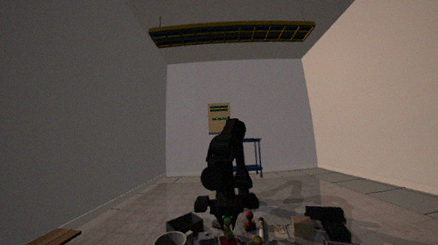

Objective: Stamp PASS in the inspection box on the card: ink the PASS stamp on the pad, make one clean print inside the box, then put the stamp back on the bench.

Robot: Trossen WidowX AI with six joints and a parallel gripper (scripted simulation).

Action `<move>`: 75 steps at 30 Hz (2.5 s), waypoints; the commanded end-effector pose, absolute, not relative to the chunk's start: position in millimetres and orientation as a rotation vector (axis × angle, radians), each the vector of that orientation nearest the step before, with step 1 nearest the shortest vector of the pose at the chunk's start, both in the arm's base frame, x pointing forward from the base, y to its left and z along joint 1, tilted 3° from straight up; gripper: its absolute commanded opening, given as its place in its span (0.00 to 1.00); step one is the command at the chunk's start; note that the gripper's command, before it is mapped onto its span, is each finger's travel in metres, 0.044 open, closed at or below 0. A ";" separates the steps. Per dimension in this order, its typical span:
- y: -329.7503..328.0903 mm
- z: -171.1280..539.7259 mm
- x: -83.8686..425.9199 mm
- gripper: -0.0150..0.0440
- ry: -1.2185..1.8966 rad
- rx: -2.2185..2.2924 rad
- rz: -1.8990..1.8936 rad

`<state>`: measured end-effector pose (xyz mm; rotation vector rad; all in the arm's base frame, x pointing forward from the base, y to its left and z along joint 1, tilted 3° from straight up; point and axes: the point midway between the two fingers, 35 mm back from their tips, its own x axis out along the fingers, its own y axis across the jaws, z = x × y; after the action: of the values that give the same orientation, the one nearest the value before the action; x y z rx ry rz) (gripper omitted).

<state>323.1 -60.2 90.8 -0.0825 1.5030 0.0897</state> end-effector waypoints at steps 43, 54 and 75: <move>60.4 121.6 278.8 0.25 1.502 -0.017 0.048; 103.3 118.1 245.5 0.25 1.503 0.013 0.028; 121.4 108.4 228.0 0.25 1.503 0.028 0.017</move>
<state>227.5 121.8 111.1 0.0299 1.5047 0.0239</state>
